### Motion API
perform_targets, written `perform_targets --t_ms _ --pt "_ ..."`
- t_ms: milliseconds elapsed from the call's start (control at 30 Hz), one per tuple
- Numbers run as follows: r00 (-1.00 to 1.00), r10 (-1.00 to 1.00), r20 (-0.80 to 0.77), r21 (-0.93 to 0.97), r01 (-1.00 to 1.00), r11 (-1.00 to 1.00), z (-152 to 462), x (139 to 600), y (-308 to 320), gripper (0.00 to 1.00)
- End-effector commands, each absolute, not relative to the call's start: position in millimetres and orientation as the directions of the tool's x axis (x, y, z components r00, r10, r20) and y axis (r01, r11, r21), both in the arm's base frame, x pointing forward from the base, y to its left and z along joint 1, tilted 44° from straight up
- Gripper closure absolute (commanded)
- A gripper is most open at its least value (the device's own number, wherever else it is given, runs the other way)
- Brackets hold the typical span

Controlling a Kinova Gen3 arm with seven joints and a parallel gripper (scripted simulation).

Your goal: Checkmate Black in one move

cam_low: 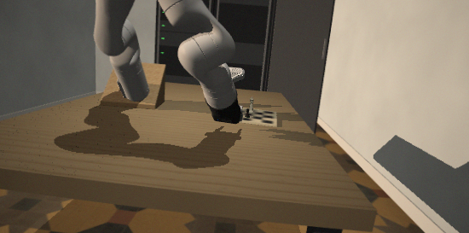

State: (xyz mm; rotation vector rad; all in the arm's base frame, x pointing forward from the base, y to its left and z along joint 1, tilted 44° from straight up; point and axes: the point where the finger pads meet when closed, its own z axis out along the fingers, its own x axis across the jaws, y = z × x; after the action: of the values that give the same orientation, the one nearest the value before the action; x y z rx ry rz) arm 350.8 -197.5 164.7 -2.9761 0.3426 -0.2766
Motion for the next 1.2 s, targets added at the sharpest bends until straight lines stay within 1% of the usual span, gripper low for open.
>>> perform_targets --t_ms 0,567,1167 --pt "0.951 -0.257 0.174 -0.153 -0.231 -0.961 166.2 353.0 -199.7 0.0" --pt "0.951 -0.254 0.175 -0.155 -0.229 -0.961 170.5 354.0 -196.6 0.0" --pt "0.953 -0.254 0.166 -0.161 -0.228 -0.96 223.9 354.3 -141.1 0.0"
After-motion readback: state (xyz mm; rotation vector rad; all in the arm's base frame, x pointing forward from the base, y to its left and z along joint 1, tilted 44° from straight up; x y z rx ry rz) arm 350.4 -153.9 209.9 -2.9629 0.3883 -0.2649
